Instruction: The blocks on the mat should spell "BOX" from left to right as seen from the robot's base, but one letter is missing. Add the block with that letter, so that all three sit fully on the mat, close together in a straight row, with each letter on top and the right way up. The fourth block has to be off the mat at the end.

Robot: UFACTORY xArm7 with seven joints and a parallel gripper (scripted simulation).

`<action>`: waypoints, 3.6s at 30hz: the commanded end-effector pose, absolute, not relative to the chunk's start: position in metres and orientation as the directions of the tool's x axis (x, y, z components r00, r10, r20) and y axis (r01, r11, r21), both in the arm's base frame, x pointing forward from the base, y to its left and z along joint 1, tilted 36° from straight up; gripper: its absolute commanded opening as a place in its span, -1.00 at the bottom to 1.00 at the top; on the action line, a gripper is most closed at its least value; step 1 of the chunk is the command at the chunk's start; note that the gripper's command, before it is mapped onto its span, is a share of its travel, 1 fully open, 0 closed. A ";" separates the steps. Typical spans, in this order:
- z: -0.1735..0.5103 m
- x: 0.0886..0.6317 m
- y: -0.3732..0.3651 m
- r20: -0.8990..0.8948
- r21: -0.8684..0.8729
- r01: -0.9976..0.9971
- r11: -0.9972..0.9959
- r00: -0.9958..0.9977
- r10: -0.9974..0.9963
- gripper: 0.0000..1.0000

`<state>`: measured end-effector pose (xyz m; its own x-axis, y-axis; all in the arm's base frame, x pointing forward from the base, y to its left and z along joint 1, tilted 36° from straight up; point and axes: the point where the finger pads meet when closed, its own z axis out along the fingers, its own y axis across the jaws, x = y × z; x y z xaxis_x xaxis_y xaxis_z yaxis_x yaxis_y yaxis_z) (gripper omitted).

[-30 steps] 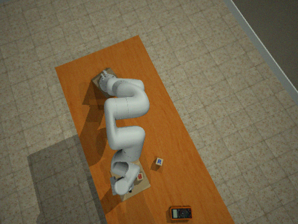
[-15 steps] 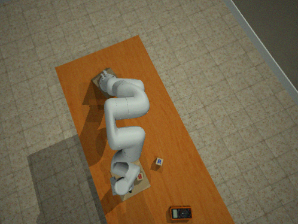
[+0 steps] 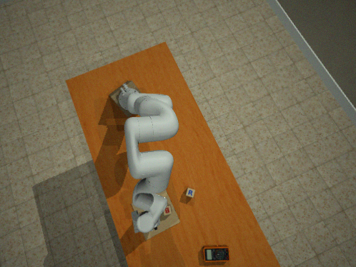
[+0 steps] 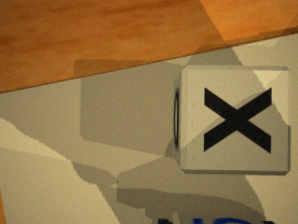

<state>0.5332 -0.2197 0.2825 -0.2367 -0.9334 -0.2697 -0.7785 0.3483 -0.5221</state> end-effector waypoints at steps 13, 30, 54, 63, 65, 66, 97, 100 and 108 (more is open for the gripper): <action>0.283 0.535 -0.221 -0.269 -0.526 -0.776 0.349 -0.238 -0.933 -0.17; 0.283 0.535 -0.221 -0.269 -0.526 -0.776 0.349 -0.238 -0.933 -0.17; 0.283 0.535 -0.221 -0.269 -0.526 -0.776 0.349 -0.238 -0.933 -0.17; 0.283 0.535 -0.221 -0.269 -0.526 -0.776 0.349 -0.238 -0.933 -0.01; 0.283 0.535 -0.221 -0.269 -0.526 -0.776 0.349 -0.238 -0.933 0.08; 0.283 0.535 -0.221 -0.269 -0.526 -0.776 0.349 -0.238 -0.933 0.08; 0.315 0.511 -0.224 -0.269 -0.526 -0.776 0.349 -0.238 -0.933 0.24; 0.329 0.502 -0.226 -0.269 -0.526 -0.776 0.349 -0.238 -0.933 0.24; 0.353 0.484 -0.228 -0.269 -0.526 -0.776 0.349 -0.238 -0.933 0.24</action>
